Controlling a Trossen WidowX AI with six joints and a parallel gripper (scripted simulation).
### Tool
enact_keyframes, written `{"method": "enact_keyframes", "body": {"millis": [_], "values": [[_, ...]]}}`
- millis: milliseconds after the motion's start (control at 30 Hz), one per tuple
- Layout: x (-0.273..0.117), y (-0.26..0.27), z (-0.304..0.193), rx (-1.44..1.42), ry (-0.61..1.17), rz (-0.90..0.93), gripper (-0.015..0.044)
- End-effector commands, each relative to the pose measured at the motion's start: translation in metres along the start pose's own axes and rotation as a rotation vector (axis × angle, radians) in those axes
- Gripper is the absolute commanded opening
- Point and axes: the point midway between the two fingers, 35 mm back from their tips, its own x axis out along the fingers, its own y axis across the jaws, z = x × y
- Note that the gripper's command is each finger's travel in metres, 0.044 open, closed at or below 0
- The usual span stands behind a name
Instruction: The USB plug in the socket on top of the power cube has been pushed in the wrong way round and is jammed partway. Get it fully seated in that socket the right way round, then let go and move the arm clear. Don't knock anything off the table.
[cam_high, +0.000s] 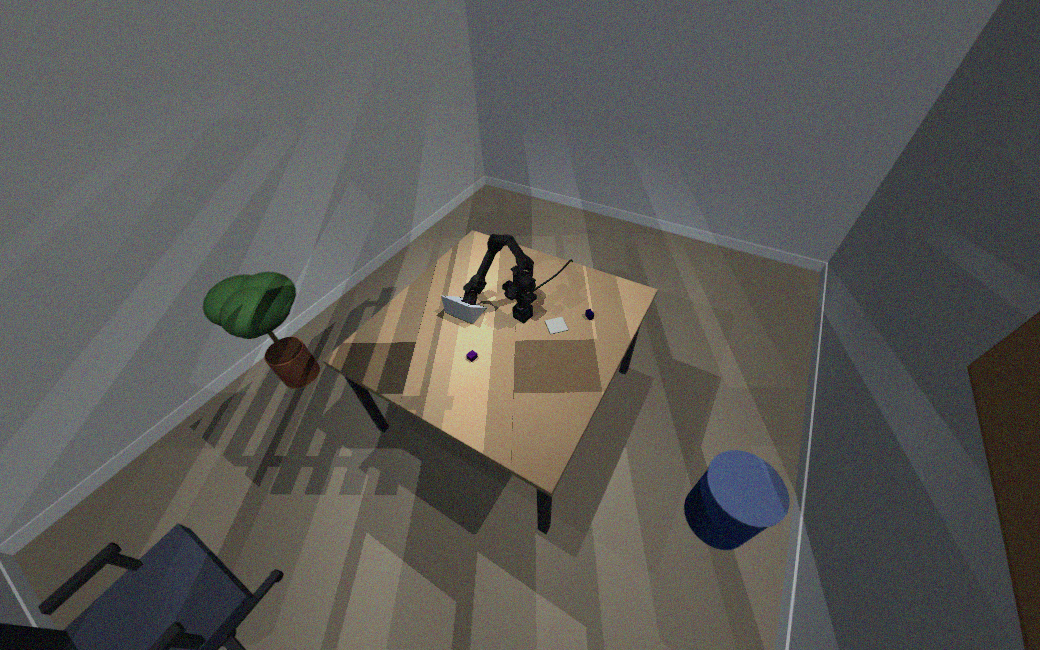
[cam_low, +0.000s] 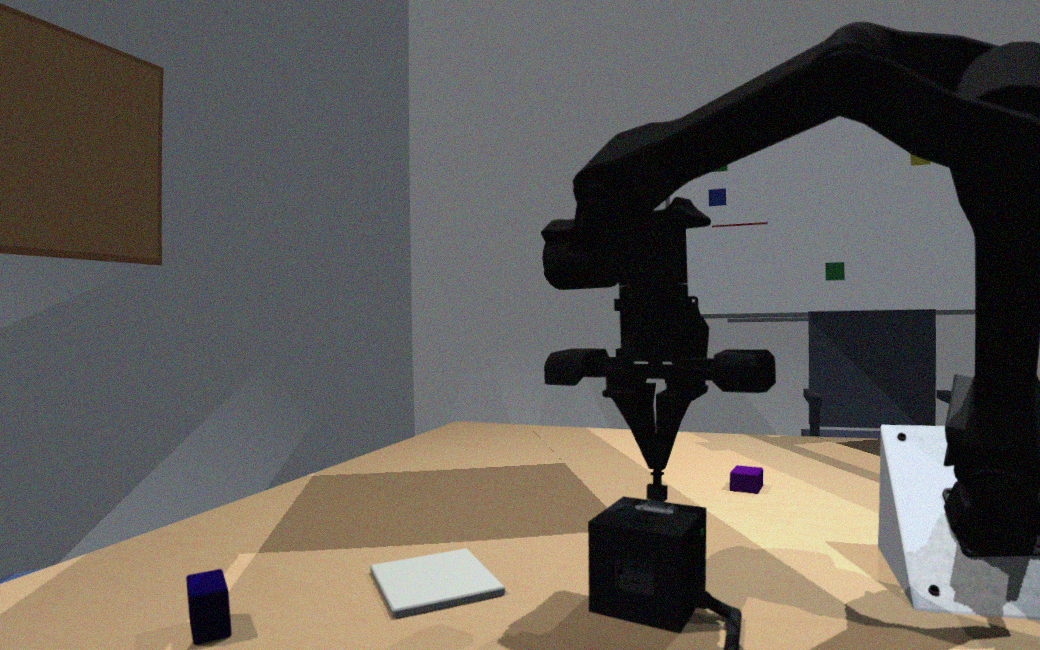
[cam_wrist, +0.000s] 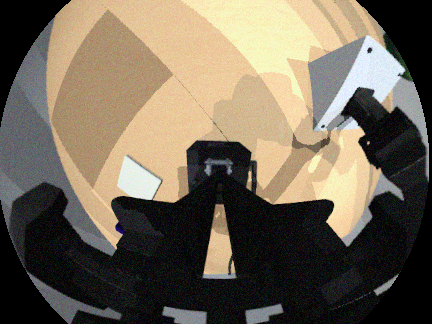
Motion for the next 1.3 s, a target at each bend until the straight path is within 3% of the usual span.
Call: {"method": "enact_keyframes", "body": {"millis": [0, 1267], "values": [[0.0006, 0.0001, -0.0004, 0.004, 0.002, 0.002, 0.0], [0.0051, 0.0001, -0.0006, 0.004, 0.002, 0.002, 0.0]]}}
